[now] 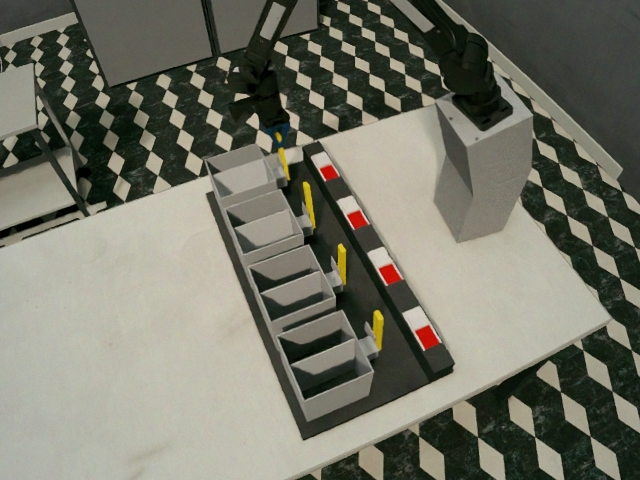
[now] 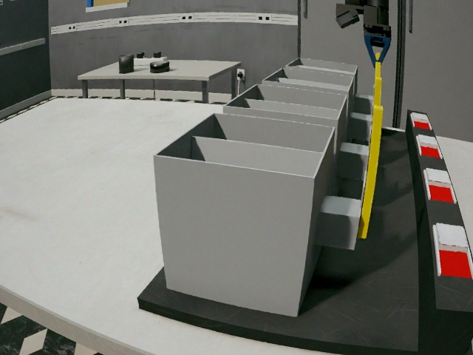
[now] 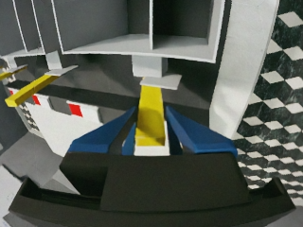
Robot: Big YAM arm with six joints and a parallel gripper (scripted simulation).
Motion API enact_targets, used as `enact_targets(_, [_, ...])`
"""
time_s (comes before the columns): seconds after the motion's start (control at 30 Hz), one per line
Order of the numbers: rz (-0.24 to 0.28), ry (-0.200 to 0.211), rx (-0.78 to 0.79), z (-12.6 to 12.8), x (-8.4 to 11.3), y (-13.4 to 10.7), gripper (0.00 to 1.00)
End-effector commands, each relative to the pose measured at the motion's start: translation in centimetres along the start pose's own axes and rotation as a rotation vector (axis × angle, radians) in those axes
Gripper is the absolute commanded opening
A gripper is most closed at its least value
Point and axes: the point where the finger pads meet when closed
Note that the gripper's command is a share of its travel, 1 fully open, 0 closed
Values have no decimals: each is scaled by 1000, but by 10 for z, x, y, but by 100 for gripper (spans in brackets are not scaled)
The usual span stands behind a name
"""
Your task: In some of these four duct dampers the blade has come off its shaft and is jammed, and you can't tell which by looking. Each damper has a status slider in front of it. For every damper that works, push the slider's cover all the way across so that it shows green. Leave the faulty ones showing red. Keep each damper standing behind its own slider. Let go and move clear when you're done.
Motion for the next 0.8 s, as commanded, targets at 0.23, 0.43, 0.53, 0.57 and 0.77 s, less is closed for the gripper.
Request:
enact_targets(0.23, [-1,6,-7,-8,-3,-2,36])
enact_targets(0.43, [-1,6,-7,-8,-3,-3,36])
enact_targets(0.53, [0,7,-8,-8,-2,-3,36])
enact_targets(0.57, [0,8,-9,-8,-2,-4,36])
enact_targets(0.77, [-23,-35,13,-16,30,9,36])
Point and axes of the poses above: the point where the finger pads meet when closed, its own x axis back along the fingers, its own z axis across the jaws, y = z × x, and after that the axes turned 15 degrees about x, right-handed
